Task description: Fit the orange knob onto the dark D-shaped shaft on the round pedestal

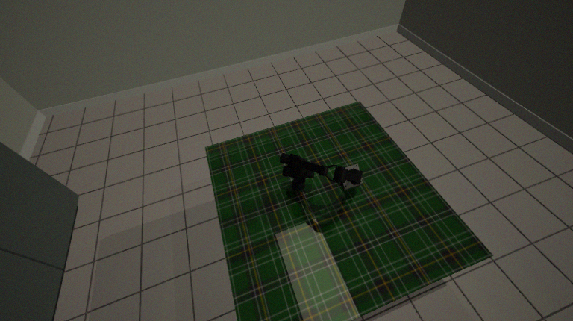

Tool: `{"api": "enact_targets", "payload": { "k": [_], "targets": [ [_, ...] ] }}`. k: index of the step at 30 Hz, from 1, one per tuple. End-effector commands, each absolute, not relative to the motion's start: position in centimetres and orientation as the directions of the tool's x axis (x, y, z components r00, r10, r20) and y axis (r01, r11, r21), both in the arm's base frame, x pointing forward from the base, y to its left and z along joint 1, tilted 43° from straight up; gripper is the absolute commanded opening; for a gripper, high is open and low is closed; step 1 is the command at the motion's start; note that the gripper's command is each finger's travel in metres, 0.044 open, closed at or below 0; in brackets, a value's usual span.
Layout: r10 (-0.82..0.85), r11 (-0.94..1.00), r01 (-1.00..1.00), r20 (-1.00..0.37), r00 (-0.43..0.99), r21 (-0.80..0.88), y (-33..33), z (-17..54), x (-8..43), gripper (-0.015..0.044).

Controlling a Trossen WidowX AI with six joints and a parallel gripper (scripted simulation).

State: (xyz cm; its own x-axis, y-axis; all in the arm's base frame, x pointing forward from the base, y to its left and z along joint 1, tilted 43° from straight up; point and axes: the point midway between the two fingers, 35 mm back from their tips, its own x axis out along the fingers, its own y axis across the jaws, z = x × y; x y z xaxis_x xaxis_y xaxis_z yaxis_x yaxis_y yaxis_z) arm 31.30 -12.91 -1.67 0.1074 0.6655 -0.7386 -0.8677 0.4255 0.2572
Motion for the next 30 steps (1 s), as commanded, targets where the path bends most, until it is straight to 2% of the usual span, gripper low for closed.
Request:
{"api": "enact_targets", "payload": {
  "k": [1,5,30],
  "targets": [
    [0.663,0.383,-0.9,-0.741,0.11,0.209,-13.13,-1.43,31.23,0.0],
    [0.663,0.301,-0.945,-0.741,0.11,0.13,-13.18,-1.48,31.37,0.0],
    [0.663,0.283,-0.952,-0.741,0.11,0.112,-13.11,-1.44,31.29,0.0]
  ]
}}
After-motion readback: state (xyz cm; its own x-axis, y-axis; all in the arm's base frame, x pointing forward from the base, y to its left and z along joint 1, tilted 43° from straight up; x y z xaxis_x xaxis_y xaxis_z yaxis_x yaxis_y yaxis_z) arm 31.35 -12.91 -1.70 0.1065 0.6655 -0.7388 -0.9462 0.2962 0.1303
